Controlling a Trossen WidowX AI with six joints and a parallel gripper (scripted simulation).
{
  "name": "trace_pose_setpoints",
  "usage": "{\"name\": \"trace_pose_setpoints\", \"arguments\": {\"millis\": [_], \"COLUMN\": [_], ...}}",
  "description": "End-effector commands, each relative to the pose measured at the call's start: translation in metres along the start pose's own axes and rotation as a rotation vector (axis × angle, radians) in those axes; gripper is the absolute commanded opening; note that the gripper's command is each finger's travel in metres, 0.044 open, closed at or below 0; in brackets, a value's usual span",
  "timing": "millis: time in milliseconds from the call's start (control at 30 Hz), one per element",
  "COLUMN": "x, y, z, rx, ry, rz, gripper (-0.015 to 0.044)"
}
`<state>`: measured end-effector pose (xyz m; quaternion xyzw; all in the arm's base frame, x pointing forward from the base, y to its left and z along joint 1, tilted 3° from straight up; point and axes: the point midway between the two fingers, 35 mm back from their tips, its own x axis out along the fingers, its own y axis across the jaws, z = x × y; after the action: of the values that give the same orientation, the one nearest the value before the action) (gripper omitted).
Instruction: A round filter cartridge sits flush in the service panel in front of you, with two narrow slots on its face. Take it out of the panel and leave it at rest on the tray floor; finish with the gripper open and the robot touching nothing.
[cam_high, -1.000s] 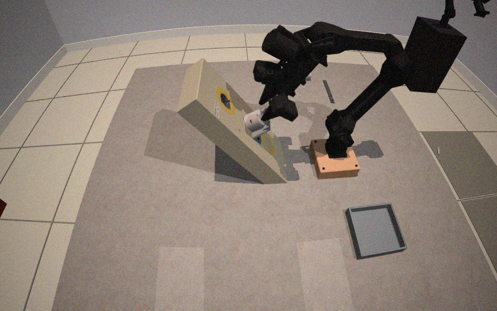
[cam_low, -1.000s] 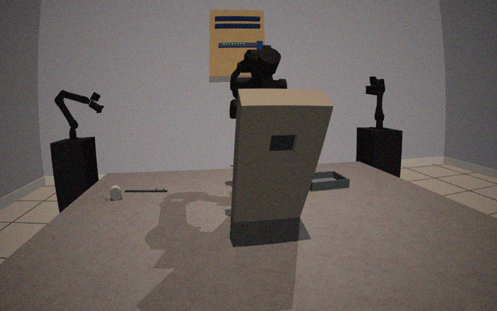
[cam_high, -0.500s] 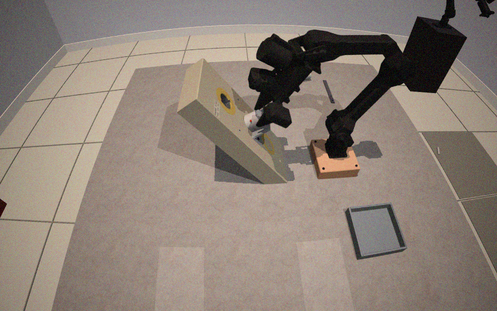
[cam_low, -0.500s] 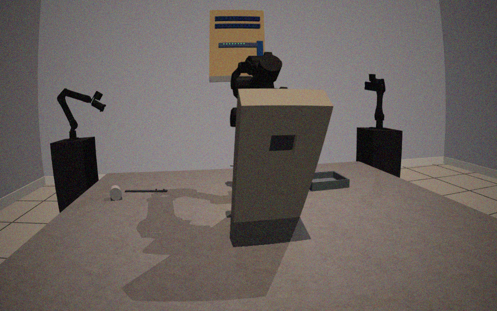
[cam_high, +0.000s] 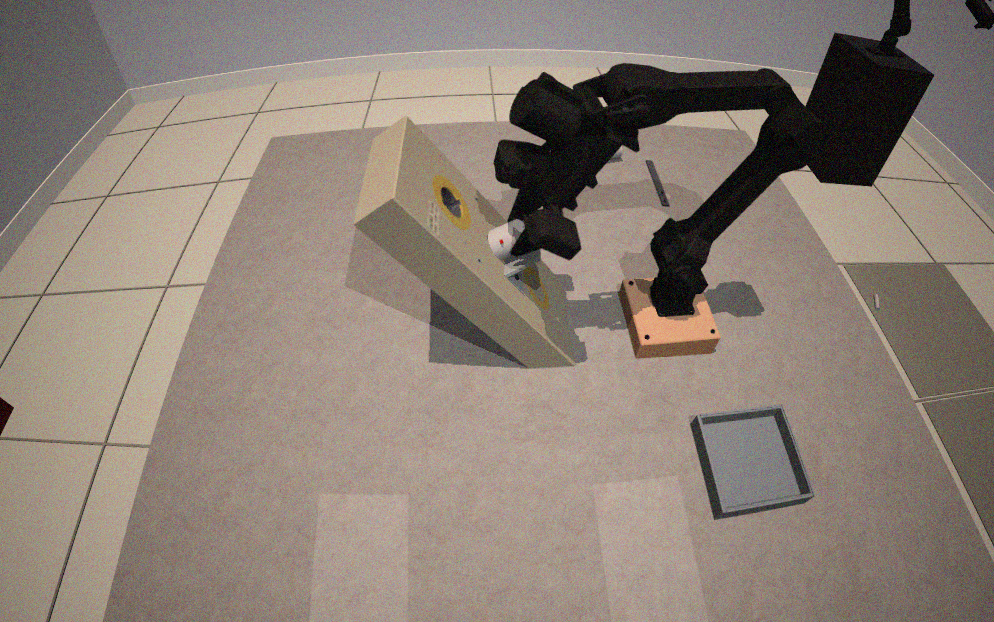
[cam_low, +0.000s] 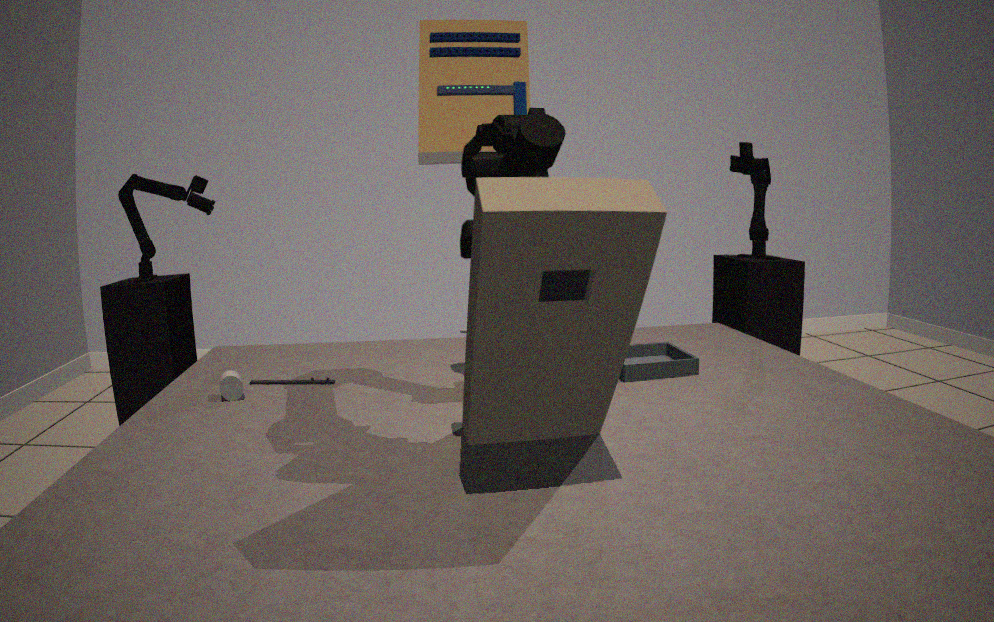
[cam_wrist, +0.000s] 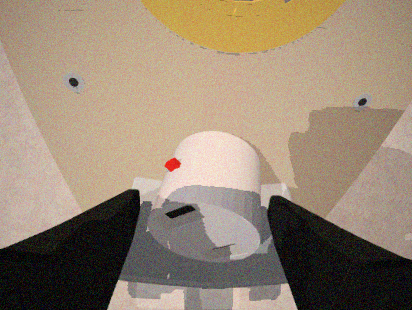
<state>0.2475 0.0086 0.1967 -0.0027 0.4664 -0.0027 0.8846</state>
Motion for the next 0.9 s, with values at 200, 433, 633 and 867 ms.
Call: {"name": "trace_pose_setpoints", "arguments": {"millis": [200, 433, 633, 867], "x": [0.0, 0.0, -0.008, -0.021], "y": [0.0, 0.0, 0.0, 0.0], "z": [0.0, 0.001, 0.018, 0.025], "rx": [0.0, 0.0, 0.0, 0.001], "ry": [-0.001, -0.001, -0.001, -0.001], "rz": [0.0, 0.0, -0.002, -0.003], "gripper": [0.0218, 0.0093, 0.0, 0.0]}}
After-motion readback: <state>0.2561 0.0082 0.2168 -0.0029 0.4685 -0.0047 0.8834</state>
